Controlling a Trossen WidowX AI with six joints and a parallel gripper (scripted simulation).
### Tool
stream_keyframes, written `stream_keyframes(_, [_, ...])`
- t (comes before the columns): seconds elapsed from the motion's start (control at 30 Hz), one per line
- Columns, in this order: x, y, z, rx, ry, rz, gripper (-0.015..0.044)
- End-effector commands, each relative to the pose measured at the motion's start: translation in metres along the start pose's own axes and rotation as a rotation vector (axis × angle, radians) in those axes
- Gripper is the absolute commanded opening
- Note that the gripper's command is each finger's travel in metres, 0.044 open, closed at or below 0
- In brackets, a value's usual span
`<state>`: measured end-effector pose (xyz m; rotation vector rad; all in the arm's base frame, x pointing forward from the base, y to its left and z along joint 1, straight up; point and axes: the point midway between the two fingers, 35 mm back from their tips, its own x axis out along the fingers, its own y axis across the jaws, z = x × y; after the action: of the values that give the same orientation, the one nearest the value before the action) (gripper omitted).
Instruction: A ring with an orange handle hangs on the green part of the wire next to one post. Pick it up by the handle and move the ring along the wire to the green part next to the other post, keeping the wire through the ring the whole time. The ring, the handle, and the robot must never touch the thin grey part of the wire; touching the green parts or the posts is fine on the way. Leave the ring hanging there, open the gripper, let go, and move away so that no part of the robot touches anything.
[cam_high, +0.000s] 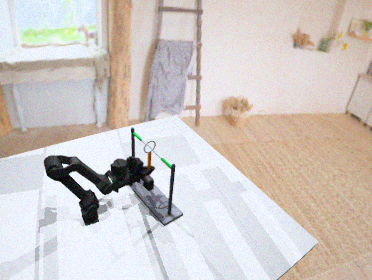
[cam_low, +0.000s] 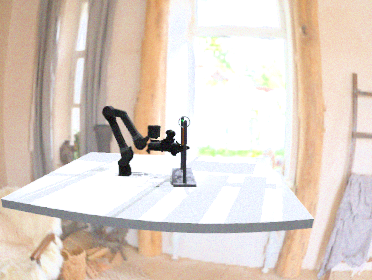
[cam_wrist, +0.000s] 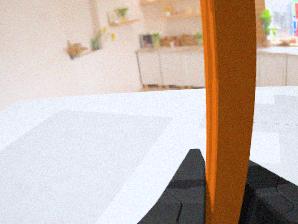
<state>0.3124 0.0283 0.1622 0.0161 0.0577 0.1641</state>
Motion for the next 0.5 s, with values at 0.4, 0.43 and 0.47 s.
stream_keyframes(0.4, [-0.0003,0.0034,-0.0006,-0.106,-0.004,0.047,-0.0150])
stream_keyframes(0.43, [-0.0004,0.0043,-0.0008,-0.107,-0.004,0.046,-0.0150])
stream_keyframes(0.47, [-0.0006,0.0052,-0.0011,-0.108,-0.005,0.045,-0.0150])
